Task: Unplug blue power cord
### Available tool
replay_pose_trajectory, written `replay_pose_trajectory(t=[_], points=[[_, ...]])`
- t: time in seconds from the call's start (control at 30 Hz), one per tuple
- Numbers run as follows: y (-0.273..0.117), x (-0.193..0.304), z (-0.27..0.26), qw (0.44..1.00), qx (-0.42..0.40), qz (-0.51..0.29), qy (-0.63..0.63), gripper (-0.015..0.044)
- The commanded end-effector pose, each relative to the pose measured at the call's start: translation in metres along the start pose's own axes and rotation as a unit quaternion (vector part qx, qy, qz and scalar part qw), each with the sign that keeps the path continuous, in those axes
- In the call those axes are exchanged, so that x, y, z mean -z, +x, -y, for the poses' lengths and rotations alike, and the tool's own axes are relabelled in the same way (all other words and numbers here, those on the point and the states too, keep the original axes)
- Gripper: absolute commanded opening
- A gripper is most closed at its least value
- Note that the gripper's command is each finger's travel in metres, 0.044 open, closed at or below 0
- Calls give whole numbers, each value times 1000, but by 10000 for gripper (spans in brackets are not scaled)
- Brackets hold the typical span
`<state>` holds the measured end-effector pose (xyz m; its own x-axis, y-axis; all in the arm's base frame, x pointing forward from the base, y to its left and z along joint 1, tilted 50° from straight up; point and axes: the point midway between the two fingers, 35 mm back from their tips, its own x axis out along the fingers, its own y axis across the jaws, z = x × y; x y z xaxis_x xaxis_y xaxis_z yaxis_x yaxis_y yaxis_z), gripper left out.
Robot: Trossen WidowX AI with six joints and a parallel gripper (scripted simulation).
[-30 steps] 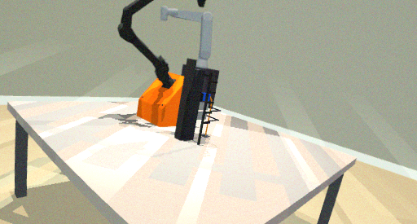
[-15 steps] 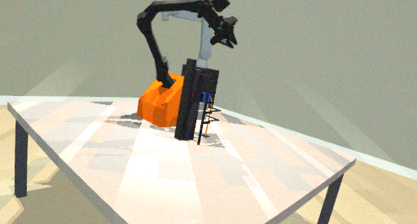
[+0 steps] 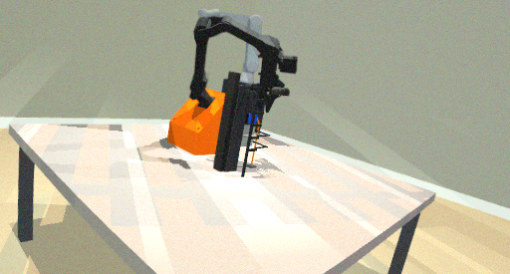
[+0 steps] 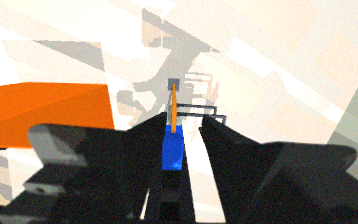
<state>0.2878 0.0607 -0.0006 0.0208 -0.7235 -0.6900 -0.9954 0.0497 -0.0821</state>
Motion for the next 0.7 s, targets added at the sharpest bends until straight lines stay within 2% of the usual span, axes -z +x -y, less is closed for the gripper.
replay_pose_trajectory(t=[0.0,0.67], points=[[14,5,-9,999,-25,-25,-12,160],[13,15,-6,999,-25,-25,-12,160]])
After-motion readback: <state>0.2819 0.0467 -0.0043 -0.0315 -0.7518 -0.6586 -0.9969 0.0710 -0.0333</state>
